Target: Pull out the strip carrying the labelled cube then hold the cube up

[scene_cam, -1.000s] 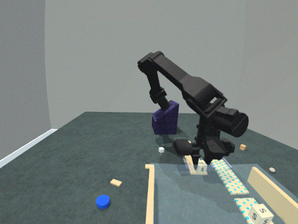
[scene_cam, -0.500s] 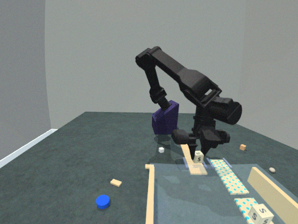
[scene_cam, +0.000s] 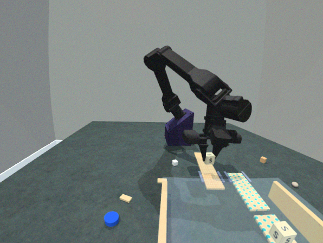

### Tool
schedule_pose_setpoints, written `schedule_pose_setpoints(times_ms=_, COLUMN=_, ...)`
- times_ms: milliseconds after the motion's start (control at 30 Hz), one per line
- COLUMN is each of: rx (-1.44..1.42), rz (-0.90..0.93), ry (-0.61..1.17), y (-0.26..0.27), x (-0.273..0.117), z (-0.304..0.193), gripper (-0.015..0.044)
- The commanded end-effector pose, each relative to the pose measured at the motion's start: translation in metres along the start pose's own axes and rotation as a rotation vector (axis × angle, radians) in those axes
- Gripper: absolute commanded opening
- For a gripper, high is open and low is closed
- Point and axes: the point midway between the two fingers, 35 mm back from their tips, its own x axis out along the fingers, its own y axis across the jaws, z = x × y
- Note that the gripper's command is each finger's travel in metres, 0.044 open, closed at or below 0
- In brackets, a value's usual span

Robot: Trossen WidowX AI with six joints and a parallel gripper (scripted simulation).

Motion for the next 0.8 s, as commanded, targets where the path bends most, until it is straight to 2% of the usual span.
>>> schedule_pose_setpoints(times_ms=0, rx=0.002, rz=0.004, ry=-0.003, y=0.0, x=-0.002, z=-0.013, gripper=0.0)
schedule_pose_setpoints(times_ms=433, rx=0.001, rz=0.003, ry=-0.001, y=-0.003, x=-0.002, z=-0.051, gripper=0.0)
schedule_pose_setpoints(times_ms=633, rx=0.0, rz=0.005, ry=-0.001, y=-0.003, x=-0.036, z=-0.051, gripper=0.0)
schedule_pose_setpoints(times_ms=767, rx=0.0, rz=0.005, ry=-0.001, y=-0.003, x=-0.037, z=-0.051, gripper=0.0)
